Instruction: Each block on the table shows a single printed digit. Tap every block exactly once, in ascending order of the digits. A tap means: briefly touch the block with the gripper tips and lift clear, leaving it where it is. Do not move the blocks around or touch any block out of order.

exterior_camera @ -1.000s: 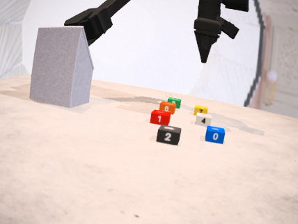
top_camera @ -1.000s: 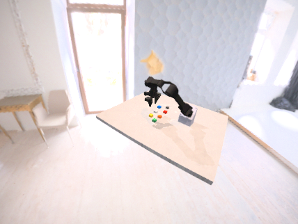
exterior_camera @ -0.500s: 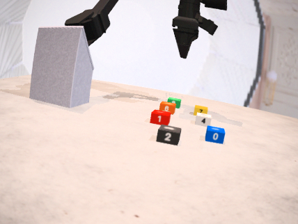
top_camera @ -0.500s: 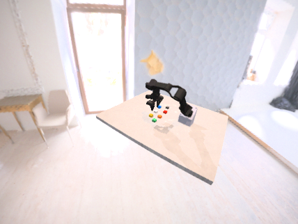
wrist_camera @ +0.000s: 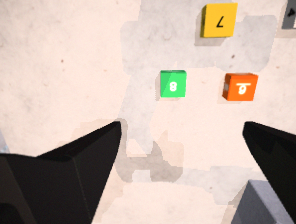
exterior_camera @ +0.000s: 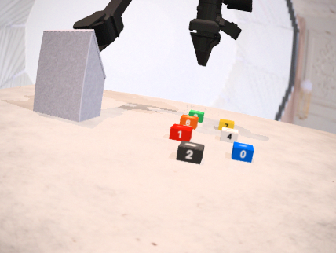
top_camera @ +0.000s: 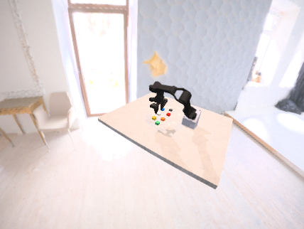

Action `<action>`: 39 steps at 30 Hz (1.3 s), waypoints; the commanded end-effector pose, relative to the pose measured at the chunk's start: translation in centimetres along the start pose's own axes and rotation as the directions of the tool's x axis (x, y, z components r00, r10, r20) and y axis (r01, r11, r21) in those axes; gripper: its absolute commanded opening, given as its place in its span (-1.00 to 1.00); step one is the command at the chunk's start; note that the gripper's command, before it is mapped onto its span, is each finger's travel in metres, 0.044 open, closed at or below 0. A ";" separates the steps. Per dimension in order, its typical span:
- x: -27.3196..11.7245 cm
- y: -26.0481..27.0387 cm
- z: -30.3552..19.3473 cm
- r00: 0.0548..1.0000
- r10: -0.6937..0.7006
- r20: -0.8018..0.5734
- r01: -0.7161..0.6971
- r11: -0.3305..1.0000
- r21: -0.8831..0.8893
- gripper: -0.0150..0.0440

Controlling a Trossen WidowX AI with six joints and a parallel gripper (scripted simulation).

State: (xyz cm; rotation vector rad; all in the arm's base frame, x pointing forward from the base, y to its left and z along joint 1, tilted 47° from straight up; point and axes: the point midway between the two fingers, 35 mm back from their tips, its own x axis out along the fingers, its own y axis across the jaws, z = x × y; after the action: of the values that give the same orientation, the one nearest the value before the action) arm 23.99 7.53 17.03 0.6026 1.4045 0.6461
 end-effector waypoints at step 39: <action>0.0 -14.9 9.1 1.000 0.001 0.003 -0.001 1.000 0.001 0.86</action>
State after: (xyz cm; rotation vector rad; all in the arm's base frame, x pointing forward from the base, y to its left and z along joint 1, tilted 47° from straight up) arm 33.83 -2.70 7.05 0.6134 1.4008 0.6463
